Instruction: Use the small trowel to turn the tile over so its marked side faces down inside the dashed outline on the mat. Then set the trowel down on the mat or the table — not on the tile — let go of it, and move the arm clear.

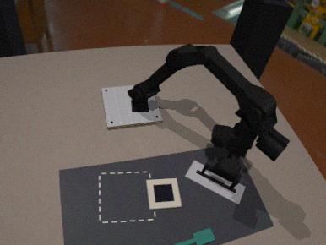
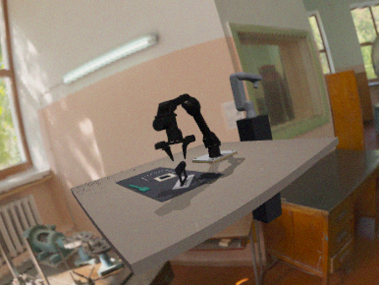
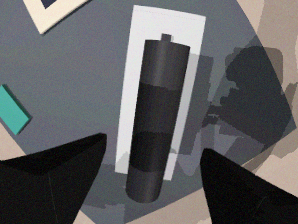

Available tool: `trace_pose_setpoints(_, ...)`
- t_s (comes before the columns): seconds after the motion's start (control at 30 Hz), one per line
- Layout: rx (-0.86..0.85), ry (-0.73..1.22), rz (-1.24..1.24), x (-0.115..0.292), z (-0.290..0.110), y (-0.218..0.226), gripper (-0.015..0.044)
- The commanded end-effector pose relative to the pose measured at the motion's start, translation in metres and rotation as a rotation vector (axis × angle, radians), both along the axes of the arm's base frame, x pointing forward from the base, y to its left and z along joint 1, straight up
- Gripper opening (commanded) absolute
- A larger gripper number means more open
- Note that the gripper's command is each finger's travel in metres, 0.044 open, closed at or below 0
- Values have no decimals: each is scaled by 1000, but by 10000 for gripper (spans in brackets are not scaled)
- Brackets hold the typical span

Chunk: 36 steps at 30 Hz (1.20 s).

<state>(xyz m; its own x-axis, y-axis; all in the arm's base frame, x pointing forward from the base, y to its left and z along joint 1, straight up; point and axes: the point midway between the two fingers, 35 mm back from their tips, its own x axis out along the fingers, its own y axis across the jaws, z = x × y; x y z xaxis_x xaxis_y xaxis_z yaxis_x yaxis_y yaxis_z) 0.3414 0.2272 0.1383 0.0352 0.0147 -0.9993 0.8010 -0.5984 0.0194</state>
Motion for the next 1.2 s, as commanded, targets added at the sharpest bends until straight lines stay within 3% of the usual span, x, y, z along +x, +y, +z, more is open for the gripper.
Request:
trace_pose_setpoints(0.0,-2,6,-10,2,-4,1,270)
trace_pose_setpoints(0.87,-2,6,-10,3,-45,1,270)
trace_pose_setpoints(1.03,-2,6,-10,3,-45,1,139)
trace_pose_setpoints(1.17,-2,6,-10,3,-45,1,130)
